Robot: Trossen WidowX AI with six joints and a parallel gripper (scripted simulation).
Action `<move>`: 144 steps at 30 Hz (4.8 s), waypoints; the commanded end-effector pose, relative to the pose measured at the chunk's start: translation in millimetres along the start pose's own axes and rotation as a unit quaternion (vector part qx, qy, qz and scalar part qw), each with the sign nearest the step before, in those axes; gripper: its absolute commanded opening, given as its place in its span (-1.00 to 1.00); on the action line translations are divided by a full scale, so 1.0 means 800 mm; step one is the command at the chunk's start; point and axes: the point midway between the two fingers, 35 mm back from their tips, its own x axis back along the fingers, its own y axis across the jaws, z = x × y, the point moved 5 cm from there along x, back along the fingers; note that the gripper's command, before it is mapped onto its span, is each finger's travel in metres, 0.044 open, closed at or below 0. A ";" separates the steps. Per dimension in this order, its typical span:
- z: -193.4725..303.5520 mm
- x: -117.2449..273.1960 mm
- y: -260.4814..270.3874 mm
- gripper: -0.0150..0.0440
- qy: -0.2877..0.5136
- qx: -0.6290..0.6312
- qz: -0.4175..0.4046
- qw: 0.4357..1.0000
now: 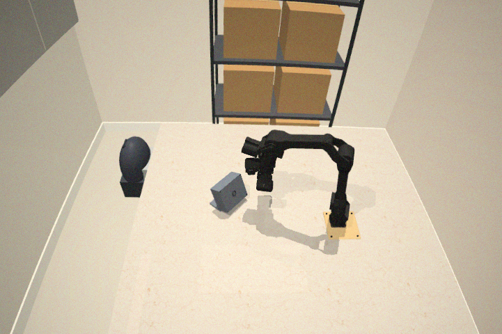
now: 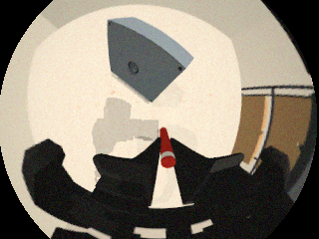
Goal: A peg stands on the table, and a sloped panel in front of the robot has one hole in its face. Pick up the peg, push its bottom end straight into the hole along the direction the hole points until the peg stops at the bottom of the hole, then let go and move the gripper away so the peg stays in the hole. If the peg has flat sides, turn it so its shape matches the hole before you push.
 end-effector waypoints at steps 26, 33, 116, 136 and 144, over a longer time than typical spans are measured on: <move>-0.006 -0.009 0.039 -0.49 -0.050 0.087 0.081 0.992; -0.008 -0.010 0.049 -0.49 -0.063 0.105 0.100 0.987; 0.014 -0.005 0.156 -0.49 -0.226 0.248 0.292 0.896; 0.030 -0.001 0.177 -0.49 -0.264 0.261 0.329 0.868; 0.030 -0.002 0.179 -0.49 -0.272 0.263 0.335 0.863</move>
